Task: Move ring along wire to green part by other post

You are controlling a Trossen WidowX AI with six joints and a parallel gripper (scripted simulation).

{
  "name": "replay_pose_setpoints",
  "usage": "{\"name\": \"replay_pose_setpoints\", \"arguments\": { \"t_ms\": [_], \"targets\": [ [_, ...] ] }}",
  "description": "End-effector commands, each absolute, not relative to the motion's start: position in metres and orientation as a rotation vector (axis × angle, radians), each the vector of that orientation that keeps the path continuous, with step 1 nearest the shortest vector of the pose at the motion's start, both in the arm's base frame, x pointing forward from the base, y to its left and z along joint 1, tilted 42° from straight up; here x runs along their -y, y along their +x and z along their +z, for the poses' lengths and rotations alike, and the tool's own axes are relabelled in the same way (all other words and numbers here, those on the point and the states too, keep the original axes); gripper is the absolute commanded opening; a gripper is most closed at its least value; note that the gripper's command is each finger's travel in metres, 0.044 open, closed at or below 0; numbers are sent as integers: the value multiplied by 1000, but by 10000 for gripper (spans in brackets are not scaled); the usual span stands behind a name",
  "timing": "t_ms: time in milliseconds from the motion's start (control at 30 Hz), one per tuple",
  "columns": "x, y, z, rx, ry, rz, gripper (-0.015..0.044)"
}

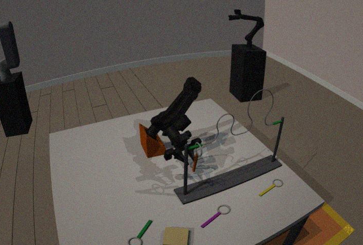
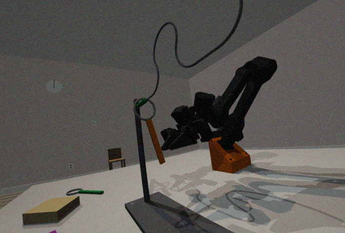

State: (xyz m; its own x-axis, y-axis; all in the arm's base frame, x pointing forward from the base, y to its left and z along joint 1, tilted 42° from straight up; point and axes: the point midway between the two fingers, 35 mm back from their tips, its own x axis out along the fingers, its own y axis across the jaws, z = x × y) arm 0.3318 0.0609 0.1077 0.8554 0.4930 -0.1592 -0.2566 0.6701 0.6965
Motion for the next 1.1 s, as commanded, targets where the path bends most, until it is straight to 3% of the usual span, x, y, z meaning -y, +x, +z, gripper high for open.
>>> {"name": "replay_pose_setpoints", "arguments": {
  "t_ms": [0, 1067],
  "targets": [
    [-57, 319, 106, -362, 722, 434, 160],
    [-55, 315, 106, -362, 722, 434, 160]
  ]
}}
